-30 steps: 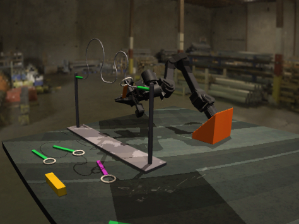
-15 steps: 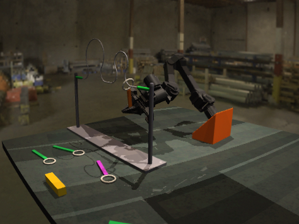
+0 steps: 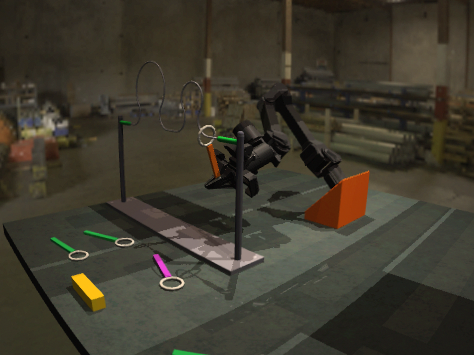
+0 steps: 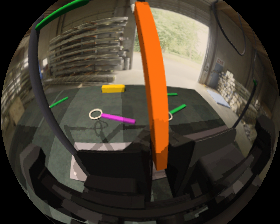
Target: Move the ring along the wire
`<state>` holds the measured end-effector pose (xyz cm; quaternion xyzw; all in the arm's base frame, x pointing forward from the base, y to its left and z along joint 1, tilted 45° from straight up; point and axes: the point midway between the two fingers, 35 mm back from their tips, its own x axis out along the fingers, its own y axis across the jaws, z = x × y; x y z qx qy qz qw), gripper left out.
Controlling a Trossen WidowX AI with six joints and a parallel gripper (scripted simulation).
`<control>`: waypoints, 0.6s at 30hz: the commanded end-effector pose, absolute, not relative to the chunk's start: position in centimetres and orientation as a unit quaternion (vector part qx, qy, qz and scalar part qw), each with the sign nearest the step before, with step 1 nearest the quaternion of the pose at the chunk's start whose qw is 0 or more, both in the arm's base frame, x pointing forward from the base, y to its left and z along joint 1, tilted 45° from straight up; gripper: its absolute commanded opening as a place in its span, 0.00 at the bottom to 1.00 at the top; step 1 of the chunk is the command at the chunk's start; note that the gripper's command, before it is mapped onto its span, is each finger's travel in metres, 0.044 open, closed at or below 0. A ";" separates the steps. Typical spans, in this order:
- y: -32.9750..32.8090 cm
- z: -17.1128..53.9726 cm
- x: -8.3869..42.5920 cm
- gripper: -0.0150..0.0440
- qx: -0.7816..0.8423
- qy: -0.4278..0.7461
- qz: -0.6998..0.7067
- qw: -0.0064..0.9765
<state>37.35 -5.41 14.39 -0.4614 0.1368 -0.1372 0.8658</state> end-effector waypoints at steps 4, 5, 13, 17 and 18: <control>-4.1 12.6 37.2 0.00 -0.419 0.148 -0.127 0.887; -3.9 12.5 37.2 0.00 -0.415 0.148 -0.126 0.889; -3.0 11.5 37.2 0.00 -0.396 0.151 -0.122 0.897; -2.6 11.1 37.1 0.00 -0.392 0.152 -0.121 0.899; -2.6 11.1 37.1 0.00 -0.391 0.152 -0.121 0.900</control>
